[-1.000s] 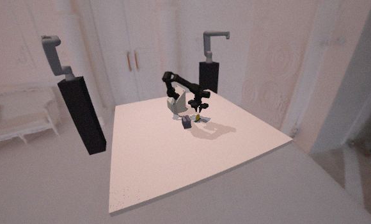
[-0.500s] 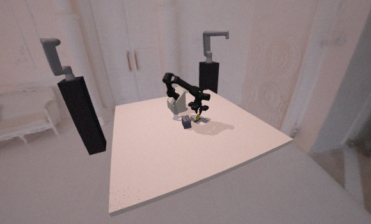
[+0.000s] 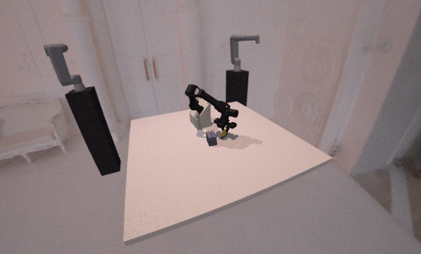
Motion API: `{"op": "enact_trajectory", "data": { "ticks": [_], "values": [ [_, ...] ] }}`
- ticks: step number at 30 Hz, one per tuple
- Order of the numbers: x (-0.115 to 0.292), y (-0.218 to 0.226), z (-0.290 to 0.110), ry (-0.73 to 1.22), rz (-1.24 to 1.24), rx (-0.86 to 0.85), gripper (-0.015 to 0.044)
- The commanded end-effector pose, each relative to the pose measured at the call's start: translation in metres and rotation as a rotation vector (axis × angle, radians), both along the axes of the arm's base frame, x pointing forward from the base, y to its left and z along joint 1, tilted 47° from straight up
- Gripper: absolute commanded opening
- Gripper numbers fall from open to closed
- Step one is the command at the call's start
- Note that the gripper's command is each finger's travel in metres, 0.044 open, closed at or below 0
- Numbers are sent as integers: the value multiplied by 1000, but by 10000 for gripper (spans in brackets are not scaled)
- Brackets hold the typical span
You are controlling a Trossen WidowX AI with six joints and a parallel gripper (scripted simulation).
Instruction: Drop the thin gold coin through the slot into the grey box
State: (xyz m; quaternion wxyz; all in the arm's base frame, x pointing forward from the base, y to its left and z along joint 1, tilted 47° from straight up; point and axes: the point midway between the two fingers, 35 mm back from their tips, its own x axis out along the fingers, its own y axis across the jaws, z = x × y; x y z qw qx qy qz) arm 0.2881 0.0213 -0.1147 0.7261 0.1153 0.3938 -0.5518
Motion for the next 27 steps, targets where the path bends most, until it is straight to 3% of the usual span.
{"op": "enact_trajectory", "data": {
  "ticks": [1,22,27],
  "values": [
    [-5,-8,-7,18,3,-13,161],
    [-5,-25,-22,18,2,-17,161],
    [-5,-25,-22,18,2,-17,29]
  ]
}}
